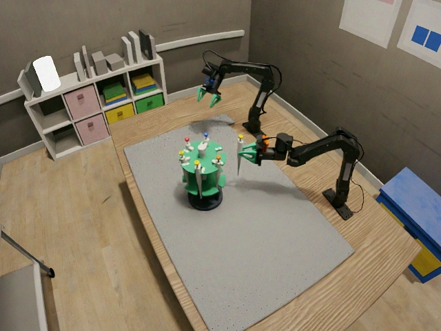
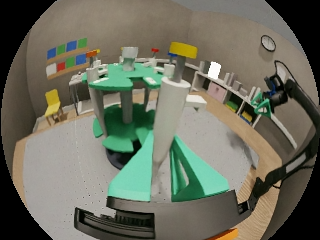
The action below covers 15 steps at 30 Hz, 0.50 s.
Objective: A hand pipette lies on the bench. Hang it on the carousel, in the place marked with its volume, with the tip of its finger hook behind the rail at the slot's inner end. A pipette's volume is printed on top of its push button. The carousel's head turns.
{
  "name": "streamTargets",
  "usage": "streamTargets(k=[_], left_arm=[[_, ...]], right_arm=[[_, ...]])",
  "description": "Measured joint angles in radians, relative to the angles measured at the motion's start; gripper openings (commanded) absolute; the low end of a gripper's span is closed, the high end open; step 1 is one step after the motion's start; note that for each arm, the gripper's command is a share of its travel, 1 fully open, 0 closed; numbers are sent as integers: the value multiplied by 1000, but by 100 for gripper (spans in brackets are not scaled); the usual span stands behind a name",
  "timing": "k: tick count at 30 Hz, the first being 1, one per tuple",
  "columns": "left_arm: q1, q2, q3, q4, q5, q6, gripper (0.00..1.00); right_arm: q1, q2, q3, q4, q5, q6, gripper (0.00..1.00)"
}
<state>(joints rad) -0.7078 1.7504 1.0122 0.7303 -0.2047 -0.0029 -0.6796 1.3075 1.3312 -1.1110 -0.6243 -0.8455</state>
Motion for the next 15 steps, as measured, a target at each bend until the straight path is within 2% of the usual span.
streamTargets(k=[15], left_arm=[[-4, 0, 11, -15, -3, 0, 12]], right_arm=[[0, 0, 0, 0, 0, 0, 100]])
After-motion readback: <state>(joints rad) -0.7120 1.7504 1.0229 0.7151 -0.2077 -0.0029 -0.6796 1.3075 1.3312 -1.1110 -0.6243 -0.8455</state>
